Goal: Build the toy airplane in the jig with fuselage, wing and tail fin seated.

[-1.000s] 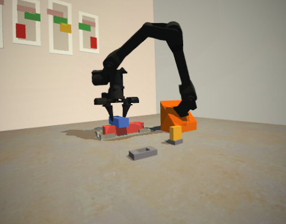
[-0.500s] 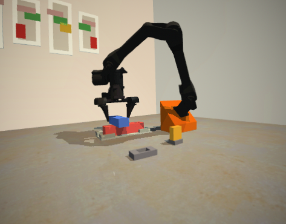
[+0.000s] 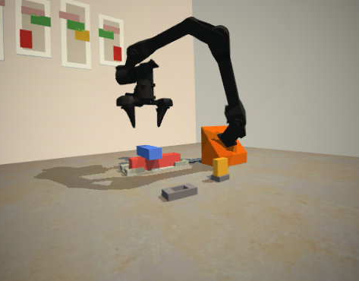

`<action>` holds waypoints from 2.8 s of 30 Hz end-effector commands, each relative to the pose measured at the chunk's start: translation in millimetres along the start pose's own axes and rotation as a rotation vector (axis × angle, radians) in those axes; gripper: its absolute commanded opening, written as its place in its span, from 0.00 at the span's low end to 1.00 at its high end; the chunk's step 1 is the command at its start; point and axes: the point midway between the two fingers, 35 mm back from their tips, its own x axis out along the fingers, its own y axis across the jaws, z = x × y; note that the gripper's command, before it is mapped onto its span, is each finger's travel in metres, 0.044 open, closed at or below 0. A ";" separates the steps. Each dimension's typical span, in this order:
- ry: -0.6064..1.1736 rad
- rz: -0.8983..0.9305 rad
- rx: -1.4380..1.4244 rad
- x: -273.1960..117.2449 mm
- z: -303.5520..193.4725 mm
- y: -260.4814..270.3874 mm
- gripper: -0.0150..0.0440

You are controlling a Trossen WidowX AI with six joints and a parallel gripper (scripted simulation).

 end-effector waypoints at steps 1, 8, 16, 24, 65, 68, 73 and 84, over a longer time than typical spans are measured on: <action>-0.002 -0.003 -0.253 -2.2 0.7 0.9 1.00; -0.001 -0.004 -0.936 -0.3 1.1 1.1 1.00; 0.000 -0.004 -1.567 1.5 1.5 1.2 1.00; 0.000 -0.004 -1.567 1.5 1.5 1.2 1.00; -0.026 0.006 -1.497 2.7 -240.6 -100.0 1.00; -0.010 0.003 -1.528 29.0 -239.9 -98.1 1.00; 0.015 0.003 -1.561 57.0 -241.1 -99.7 1.00; 0.014 0.004 -1.561 73.0 -241.3 -99.7 1.00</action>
